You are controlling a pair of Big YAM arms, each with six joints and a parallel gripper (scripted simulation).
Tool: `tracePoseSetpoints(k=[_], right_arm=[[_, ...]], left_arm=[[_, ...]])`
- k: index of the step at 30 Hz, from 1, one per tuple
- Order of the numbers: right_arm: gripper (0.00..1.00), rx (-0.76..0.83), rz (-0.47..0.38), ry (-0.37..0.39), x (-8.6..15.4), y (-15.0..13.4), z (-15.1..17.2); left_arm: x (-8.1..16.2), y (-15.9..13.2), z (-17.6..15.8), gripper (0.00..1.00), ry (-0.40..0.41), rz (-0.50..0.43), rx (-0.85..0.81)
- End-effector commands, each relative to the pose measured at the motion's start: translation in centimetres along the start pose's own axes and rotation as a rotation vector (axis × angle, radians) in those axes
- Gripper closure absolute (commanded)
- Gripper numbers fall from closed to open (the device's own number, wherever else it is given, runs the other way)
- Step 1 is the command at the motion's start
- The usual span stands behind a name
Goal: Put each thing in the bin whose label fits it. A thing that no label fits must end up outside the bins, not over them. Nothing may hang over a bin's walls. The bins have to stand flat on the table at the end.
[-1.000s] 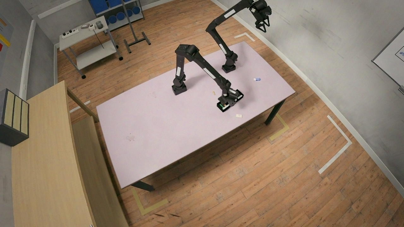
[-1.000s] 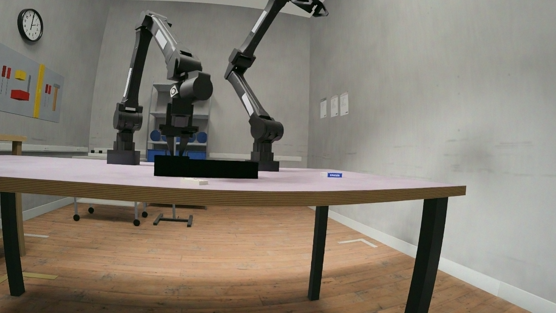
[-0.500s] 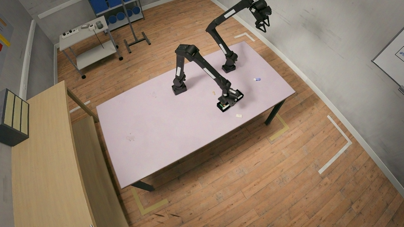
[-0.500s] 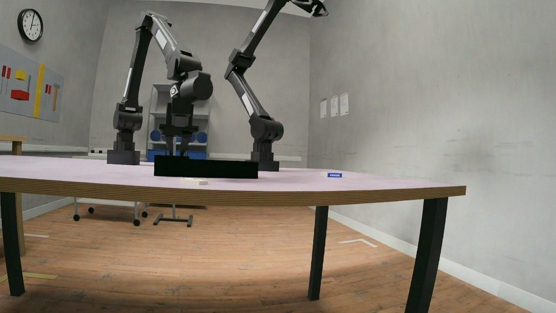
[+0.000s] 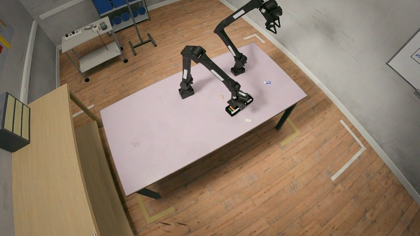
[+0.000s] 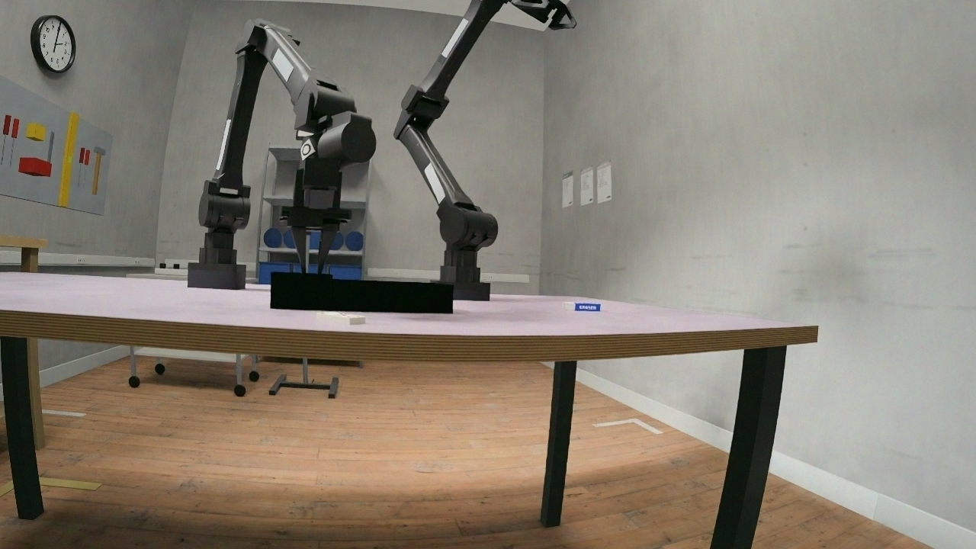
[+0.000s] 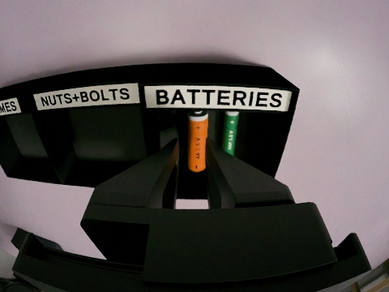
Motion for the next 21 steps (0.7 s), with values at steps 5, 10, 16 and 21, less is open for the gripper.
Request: tracePoseSetpoints(k=[5, 10, 16, 21], right_arm=[[0.81, -0.010, -0.044, 0.009, 2.9, 1.6, 0.2], [0.81, -0.010, -0.014, 0.000, 2.3, 1.2, 0.1], [0.81, -0.010, -0.045, 0.009, 4.5, 1.5, 0.2], [0.81, -0.010, -0.046, 0.009, 6.2, 1.5, 0.1]], left_arm=[[2.9, 0.3, -0.4, 0.00, -0.019, -0.059, -0.002], [2.9, 0.3, -0.4, 0.00, -0.019, -0.059, -0.002], [2.9, 0.3, -0.4, 0.00, -0.019, -0.059, -0.002], [2.9, 0.3, -0.4, 0.00, -0.019, -0.059, -0.002]])
Point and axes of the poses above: on each arm, the point where the finger pads meet when closed, its own x axis back along the fingers, its own z axis across the jaws, y = z × x, the point moved 10 cm from there along x, back along the fingers, and after that the axes turned 12 degrees about x, right-handed, at the moved point
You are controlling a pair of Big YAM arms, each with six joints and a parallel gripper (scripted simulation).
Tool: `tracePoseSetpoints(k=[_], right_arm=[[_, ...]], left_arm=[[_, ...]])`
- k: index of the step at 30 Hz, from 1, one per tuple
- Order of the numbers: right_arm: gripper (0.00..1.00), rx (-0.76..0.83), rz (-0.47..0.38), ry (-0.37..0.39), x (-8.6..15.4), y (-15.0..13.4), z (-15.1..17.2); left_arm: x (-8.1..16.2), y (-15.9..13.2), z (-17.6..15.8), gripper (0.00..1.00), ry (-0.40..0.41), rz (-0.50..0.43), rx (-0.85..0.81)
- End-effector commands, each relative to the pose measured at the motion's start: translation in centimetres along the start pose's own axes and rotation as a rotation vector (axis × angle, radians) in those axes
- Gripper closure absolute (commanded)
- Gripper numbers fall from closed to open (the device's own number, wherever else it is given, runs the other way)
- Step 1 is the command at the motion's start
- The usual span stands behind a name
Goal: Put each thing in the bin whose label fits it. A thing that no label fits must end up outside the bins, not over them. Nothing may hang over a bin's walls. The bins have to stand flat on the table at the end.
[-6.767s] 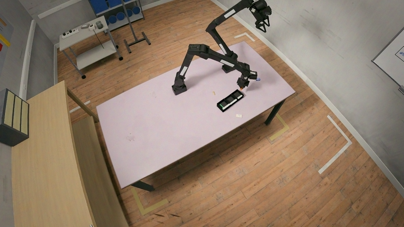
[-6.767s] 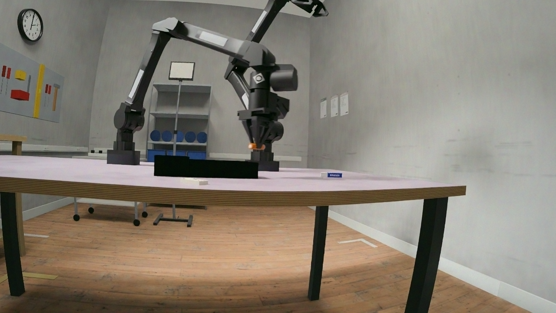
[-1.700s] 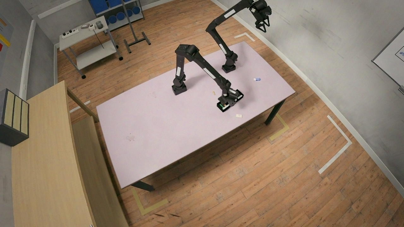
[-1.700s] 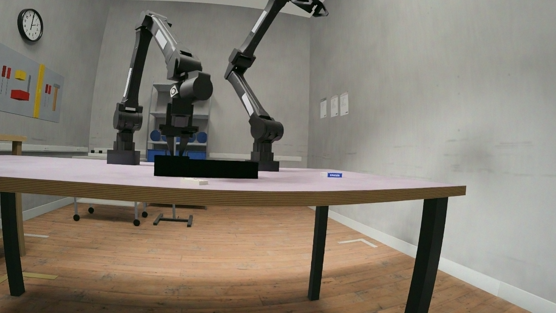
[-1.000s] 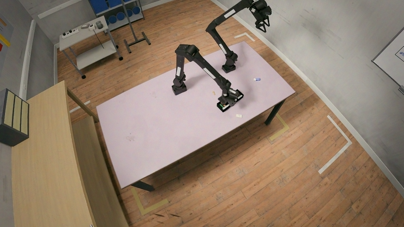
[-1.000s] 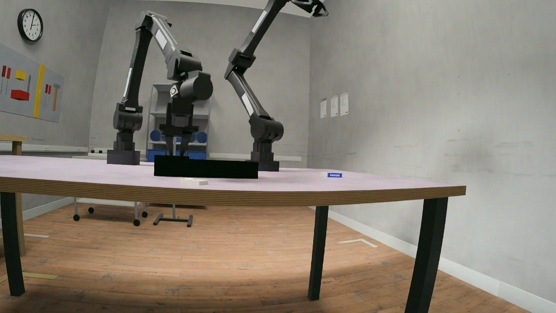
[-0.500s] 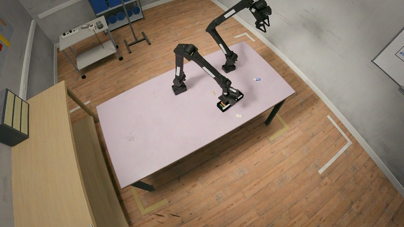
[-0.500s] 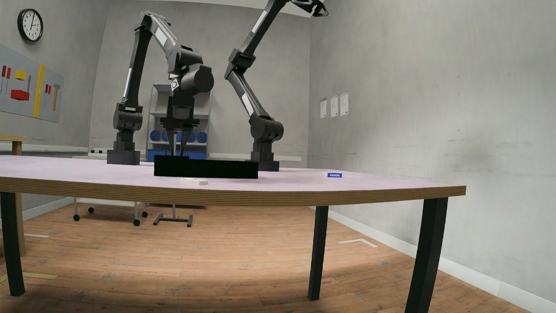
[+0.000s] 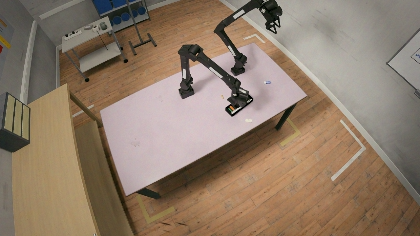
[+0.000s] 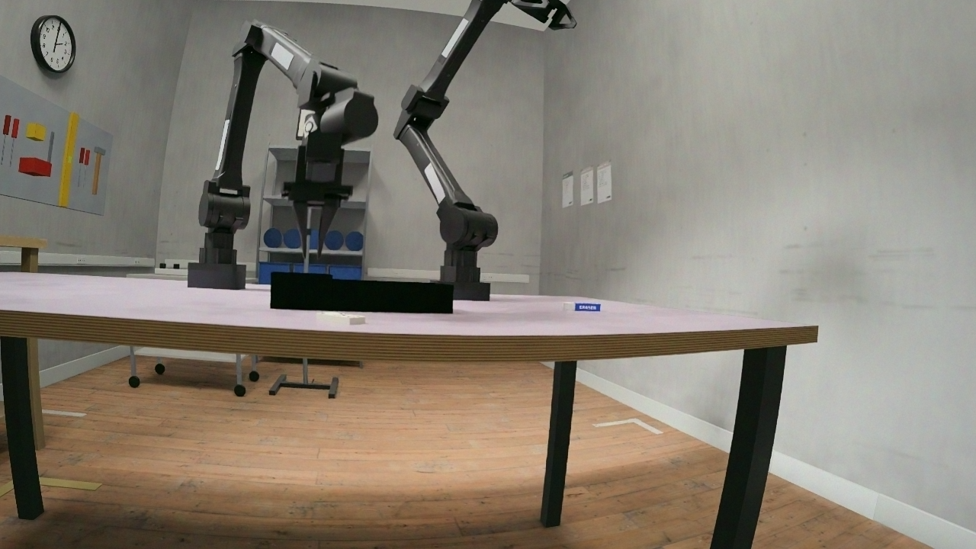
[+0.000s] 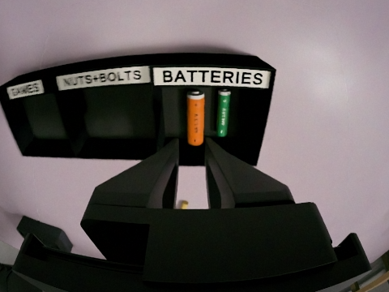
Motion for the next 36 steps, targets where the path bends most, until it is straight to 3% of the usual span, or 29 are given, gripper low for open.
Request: tracePoseSetpoints(k=[1, 4, 9, 10, 12, 18, 27, 29, 31, 34, 36], right_arm=[[0.81, -0.010, 0.003, -0.004, 0.5, 1.1, 0.0], [0.81, -0.010, 0.039, -0.014, -0.7, -0.3, -0.4], [0.81, -0.002, -0.016, 0.003, 0.9, 0.7, 0.1], [0.71, -0.052, -0.017, 0.002, 0.8, -1.0, 0.6], [0.71, -0.052, -0.017, 0.002, 0.8, -1.0, 0.6], [0.71, -0.285, -0.017, 0.006, 0.9, -5.7, 2.1], [0.71, -0.290, -0.013, 0.009, 1.2, -12.9, 4.5], [0.71, -0.290, -0.013, 0.009, 1.2, -12.9, 4.5], [0.71, -0.290, -0.005, 0.004, 1.2, -14.7, 5.0], [0.71, -0.290, 0.009, -0.008, 0.6, -14.8, 5.2], [0.71, -0.293, -0.022, 0.018, 1.9, -13.1, 6.1]], left_arm=[[2.9, 0.3, -0.4, 0.00, -0.019, -0.059, -0.002], [2.9, 0.3, -0.4, 0.00, -0.019, -0.059, -0.002], [2.9, 0.3, -0.4, 0.00, -0.019, -0.059, -0.002], [2.9, 0.3, -0.4, 0.00, -0.019, -0.059, -0.002], [2.9, 0.3, -0.4, 0.00, -0.019, -0.059, -0.002], [2.9, 0.3, -0.4, 0.00, -0.019, -0.059, -0.002], [2.9, 0.3, -0.4, 0.00, -0.019, -0.059, -0.002], [2.9, 0.3, -0.4, 0.00, -0.019, -0.059, -0.002], [2.9, 0.3, -0.4, 0.00, -0.019, -0.059, -0.002], [2.9, 0.3, -0.4, 0.00, -0.019, -0.059, -0.002], [2.9, 0.3, -0.4, 0.00, -0.019, -0.059, -0.002]])
Point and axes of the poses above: on each arm, the point where the finger pads meet when closed, its own x axis back along the fingers, its own z axis across the jaws, y = z × x, the point moved 10 cm from there along x, back along the fingers, and after that the axes turned 12 degrees about x, right-handed, at the moved point
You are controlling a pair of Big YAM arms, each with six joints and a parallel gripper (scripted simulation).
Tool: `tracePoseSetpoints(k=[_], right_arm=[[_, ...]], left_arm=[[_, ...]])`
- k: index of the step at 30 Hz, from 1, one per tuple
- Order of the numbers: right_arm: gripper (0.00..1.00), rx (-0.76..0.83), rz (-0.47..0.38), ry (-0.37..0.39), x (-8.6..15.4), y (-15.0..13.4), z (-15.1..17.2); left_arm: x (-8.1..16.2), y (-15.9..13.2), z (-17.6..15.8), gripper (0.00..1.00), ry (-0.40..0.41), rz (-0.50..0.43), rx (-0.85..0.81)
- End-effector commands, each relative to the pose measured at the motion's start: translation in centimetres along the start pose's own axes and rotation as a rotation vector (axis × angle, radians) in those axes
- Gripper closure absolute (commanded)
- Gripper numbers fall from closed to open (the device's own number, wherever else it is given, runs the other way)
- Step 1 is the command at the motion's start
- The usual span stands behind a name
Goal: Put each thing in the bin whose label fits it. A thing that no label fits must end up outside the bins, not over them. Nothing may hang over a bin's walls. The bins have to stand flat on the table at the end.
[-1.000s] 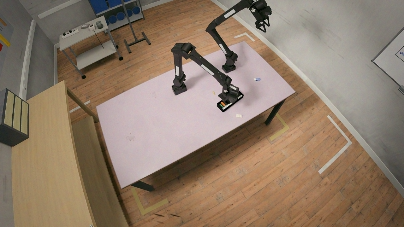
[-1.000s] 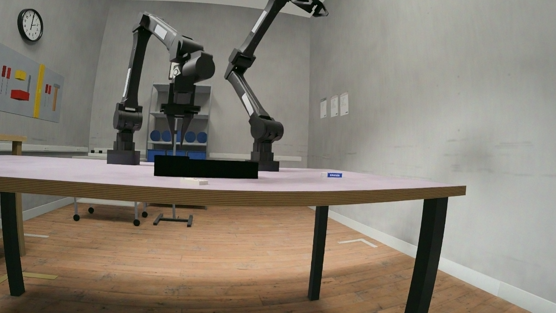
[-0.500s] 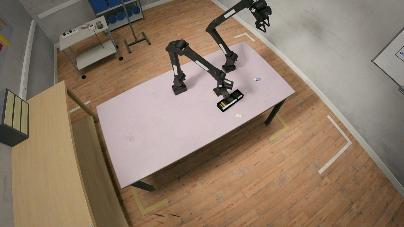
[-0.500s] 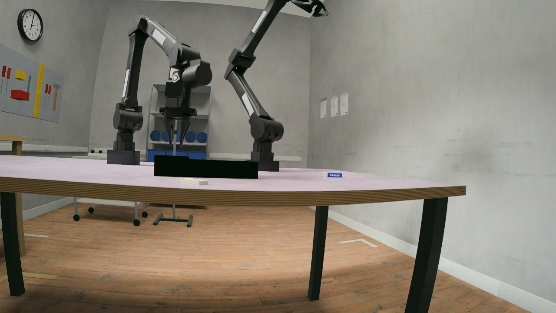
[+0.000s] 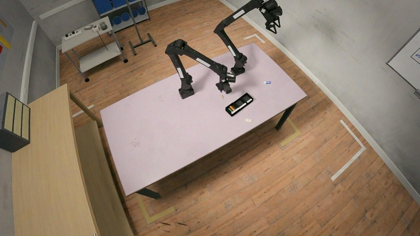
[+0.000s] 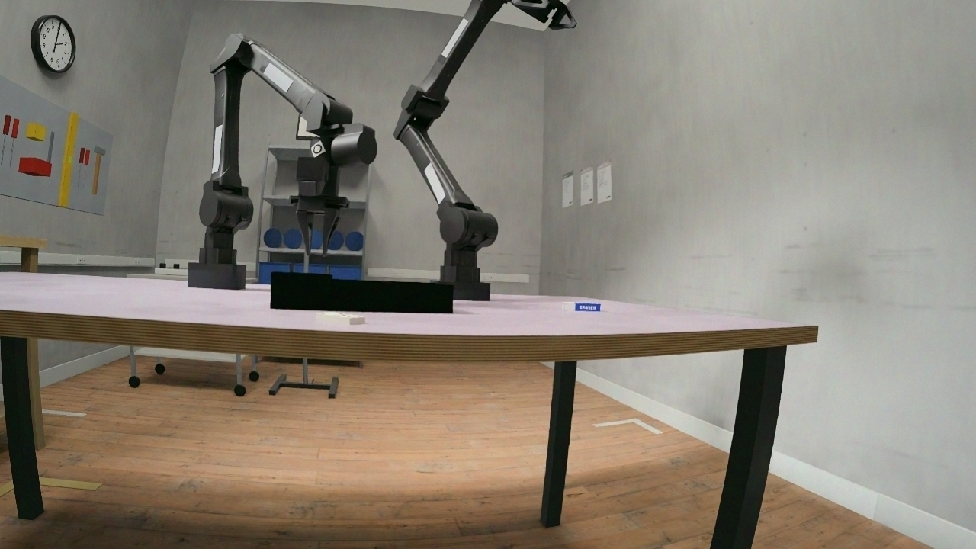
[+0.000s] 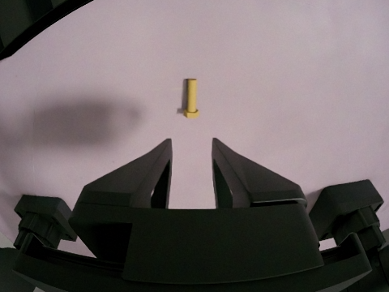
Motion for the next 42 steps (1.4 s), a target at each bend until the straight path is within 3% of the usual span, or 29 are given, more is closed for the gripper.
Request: tracePoseSetpoints(k=[1, 3, 30, 35, 36, 38, 39, 42], right_arm=[[0.71, -0.059, -0.034, 0.028, 1.2, 1.9, 1.2], [0.71, -0.059, -0.016, 0.009, 0.3, 1.3, 0.4], [0.71, -0.048, -0.033, 0.027, 1.2, 2.2, 0.8], [0.71, -0.036, -0.022, 0.018, 0.9, 1.4, 0.5], [0.71, -0.047, -0.032, 0.026, 1.2, 2.3, 0.8], [0.71, -0.036, -0.022, 0.018, 0.9, 1.4, 0.5], [0.71, -0.047, -0.003, -0.004, -0.8, 1.1, -0.3], [0.71, -0.048, -0.002, -0.004, -2.0, 1.1, -0.3]], left_arm=[[2.9, 0.3, -0.4, 0.00, -0.019, -0.059, -0.002], [2.9, 0.3, -0.4, 0.00, -0.019, -0.059, -0.002], [2.9, 0.3, -0.4, 0.00, -0.019, -0.059, -0.002], [2.9, 0.3, -0.4, 0.00, -0.019, -0.059, -0.002], [2.9, 0.3, -0.4, 0.00, -0.019, -0.059, -0.002], [2.9, 0.3, -0.4, 0.00, -0.019, -0.059, -0.002], [2.9, 0.3, -0.4, 0.00, -0.019, -0.059, -0.002], [2.9, 0.3, -0.4, 0.00, -0.019, -0.059, -0.002]])
Point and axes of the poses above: on each arm, the point where the finger pads meet when closed, its own x axis back along the fingers, its own z axis across the jaws, y = z × x, the point moved 10 cm from there along x, back along the fingers, and after that the axes turned 12 degrees about x, right-handed, at the moved point
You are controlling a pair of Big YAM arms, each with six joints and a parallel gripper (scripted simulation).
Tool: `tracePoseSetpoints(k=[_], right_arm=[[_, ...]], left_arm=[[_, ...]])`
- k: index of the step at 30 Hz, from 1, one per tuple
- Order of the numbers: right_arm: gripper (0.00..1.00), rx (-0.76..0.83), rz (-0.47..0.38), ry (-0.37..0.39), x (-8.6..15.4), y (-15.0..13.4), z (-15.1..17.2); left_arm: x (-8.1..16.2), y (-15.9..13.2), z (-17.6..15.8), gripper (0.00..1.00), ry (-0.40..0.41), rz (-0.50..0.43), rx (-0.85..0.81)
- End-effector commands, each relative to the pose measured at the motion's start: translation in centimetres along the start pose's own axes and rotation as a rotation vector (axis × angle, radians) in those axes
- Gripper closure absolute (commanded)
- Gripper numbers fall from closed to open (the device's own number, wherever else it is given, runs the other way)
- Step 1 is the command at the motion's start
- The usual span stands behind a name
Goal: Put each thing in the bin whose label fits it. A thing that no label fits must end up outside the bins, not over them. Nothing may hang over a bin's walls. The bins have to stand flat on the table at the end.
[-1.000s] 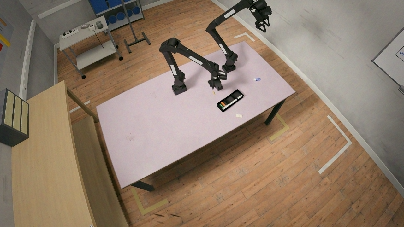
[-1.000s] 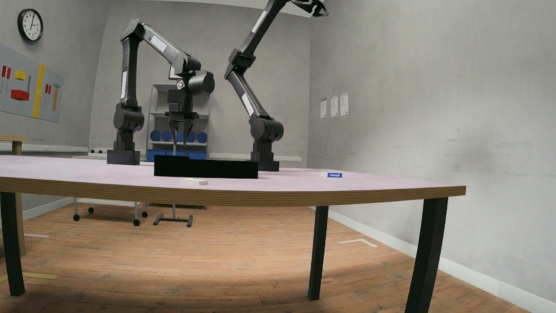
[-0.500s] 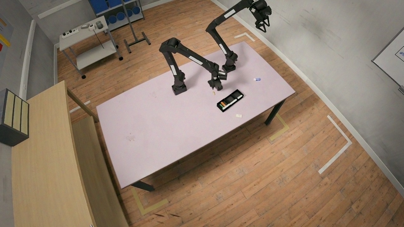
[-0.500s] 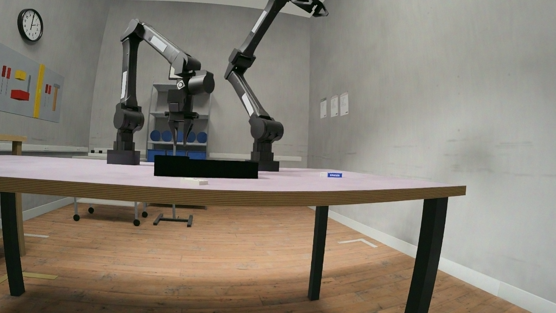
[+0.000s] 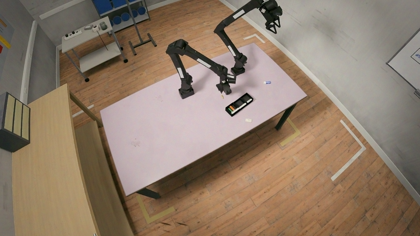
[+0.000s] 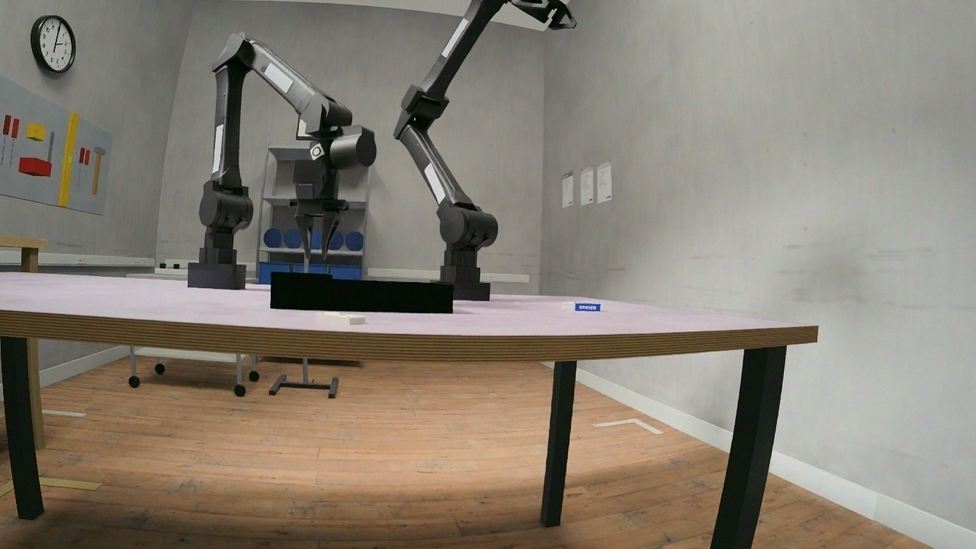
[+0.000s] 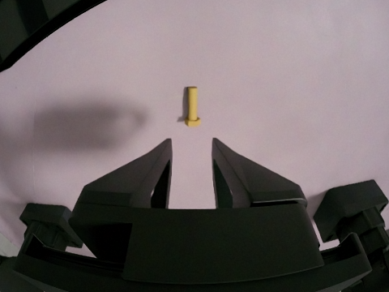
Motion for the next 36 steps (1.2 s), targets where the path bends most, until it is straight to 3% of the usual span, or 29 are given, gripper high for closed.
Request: tracePoseSetpoints(k=[1, 13, 15, 20, 22, 26, 29, 36], right_arm=[[0.71, -0.015, 0.000, -0.004, -1.3, 0.5, -0.2], [0.71, -0.018, 0.001, -0.005, -5.8, 0.6, 0.0], [0.71, -0.018, -0.021, 0.018, -5.1, 1.6, 1.0], [0.71, -0.018, -0.026, 0.023, -5.1, 0.9, 0.4], [0.71, -0.018, 0.000, -0.005, -6.5, 0.5, 0.1], [0.71, -0.018, 0.001, -0.005, -7.1, 0.4, 0.0], [0.71, -0.018, -0.031, 0.030, -5.8, 1.2, 1.0], [0.71, -0.016, -0.025, 0.024, -6.0, 0.8, 0.7]], left_arm=[[2.9, 0.3, -0.4, 0.00, -0.019, -0.059, -0.002], [2.9, 0.3, -0.4, 0.00, -0.019, -0.059, -0.002], [2.9, 0.3, -0.4, 0.00, -0.019, -0.059, -0.002], [2.9, 0.3, -0.4, 0.00, -0.019, -0.059, -0.002], [2.9, 0.3, -0.4, 0.00, -0.019, -0.059, -0.002], [2.9, 0.3, -0.4, 0.00, -0.019, -0.059, -0.002], [2.9, 0.3, -0.4, 0.00, -0.019, -0.059, -0.002], [2.9, 0.3, -0.4, 0.00, -0.019, -0.059, -0.002]])
Point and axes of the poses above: on each arm, the point where the finger pads meet when closed, its own x axis back along the fingers, its own z axis across the jaws, y = z × x, the point moved 10 cm from there along x, back along the fingers, and after that the axes turned 12 degrees about x, right-handed, at the moved point
